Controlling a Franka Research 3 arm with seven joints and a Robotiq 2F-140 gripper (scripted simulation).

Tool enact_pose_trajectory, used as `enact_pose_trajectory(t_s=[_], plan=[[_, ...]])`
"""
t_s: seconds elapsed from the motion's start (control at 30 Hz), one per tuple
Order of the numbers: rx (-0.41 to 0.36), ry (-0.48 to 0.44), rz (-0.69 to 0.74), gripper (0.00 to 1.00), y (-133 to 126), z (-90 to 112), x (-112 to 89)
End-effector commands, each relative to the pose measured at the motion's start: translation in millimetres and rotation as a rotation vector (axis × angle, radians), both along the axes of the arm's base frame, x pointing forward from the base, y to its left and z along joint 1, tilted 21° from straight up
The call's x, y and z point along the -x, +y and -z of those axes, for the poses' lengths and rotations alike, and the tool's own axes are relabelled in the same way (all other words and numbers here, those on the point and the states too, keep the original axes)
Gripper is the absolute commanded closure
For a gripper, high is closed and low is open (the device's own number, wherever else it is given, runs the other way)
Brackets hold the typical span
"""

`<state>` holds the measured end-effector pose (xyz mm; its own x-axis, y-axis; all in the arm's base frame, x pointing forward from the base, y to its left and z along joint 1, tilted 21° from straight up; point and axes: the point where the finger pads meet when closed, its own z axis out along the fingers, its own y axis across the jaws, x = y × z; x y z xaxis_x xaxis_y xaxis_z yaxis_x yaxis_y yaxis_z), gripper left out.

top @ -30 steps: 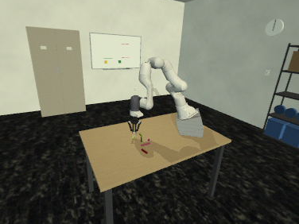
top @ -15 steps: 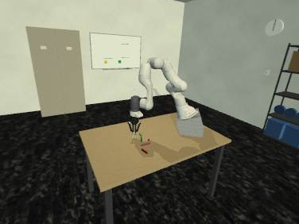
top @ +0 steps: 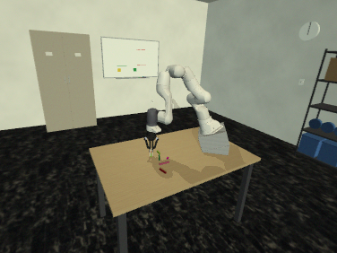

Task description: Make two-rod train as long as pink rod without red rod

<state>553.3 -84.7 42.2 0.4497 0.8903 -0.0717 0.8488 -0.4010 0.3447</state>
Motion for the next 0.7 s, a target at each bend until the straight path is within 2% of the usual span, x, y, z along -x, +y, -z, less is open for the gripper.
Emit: enact_pose_trajectory(t_s=[0.0, 0.37, 0.67], plan=[[-0.002, -0.003, 0.005, 0.97, 0.3, 0.3, -1.0], [-0.002, -0.003, 0.005, 0.97, 0.3, 0.3, -1.0], [-0.002, -0.003, 0.005, 0.90, 0.3, 0.3, -1.0]])
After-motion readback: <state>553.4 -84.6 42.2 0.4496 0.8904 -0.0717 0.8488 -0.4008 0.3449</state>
